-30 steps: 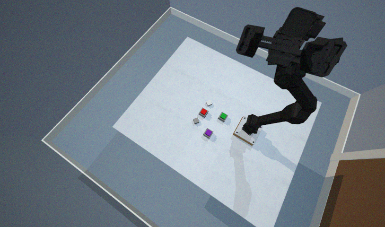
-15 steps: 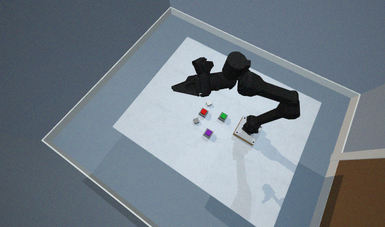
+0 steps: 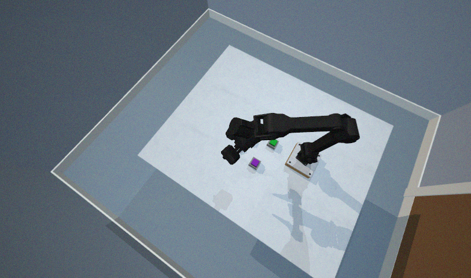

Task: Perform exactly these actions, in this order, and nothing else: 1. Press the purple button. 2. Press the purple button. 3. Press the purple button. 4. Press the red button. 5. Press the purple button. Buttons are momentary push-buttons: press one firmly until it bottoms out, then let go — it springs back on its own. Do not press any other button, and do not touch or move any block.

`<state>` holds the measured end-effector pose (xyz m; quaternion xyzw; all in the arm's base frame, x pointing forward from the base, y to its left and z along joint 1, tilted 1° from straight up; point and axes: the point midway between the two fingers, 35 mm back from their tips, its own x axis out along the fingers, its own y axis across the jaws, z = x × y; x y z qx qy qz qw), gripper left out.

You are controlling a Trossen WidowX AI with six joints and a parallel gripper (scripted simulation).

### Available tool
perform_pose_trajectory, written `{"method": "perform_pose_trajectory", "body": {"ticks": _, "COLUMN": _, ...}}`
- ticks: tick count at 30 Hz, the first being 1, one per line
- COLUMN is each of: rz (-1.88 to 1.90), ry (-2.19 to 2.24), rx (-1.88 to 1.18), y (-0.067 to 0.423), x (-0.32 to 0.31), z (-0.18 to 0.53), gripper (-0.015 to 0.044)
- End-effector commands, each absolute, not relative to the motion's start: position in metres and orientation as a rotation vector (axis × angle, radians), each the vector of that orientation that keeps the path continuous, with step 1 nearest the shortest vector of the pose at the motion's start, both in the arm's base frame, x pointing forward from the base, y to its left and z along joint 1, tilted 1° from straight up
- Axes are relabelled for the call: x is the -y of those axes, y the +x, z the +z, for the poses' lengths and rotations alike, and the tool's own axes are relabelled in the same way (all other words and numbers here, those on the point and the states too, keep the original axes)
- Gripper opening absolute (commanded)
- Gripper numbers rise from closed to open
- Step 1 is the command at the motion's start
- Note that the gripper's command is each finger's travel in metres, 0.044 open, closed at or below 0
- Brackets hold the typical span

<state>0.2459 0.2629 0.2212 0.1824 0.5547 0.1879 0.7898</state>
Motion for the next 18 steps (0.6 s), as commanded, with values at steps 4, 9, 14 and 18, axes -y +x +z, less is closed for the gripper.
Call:
{"method": "perform_pose_trajectory", "body": {"ticks": 4, "rz": 0.176, "ry": -0.097, "rx": -1.531, "y": 0.174, "x": -0.201, "z": 0.127, "gripper": 0.04}}
{"method": "perform_pose_trajectory", "body": {"ticks": 9, "rz": 0.157, "ry": -0.146, "rx": -1.558, "y": 0.167, "x": -0.193, "z": 0.121, "gripper": 0.04}}
{"method": "perform_pose_trajectory", "body": {"ticks": 14, "rz": 0.157, "ry": -0.146, "rx": -1.558, "y": 0.167, "x": -0.194, "z": 0.119, "gripper": 0.0374}}
{"method": "perform_pose_trajectory", "body": {"ticks": 18, "rz": 0.157, "ry": -0.146, "rx": -1.558, "y": 0.168, "x": -0.194, "z": 0.07, "gripper": 0.0269}}
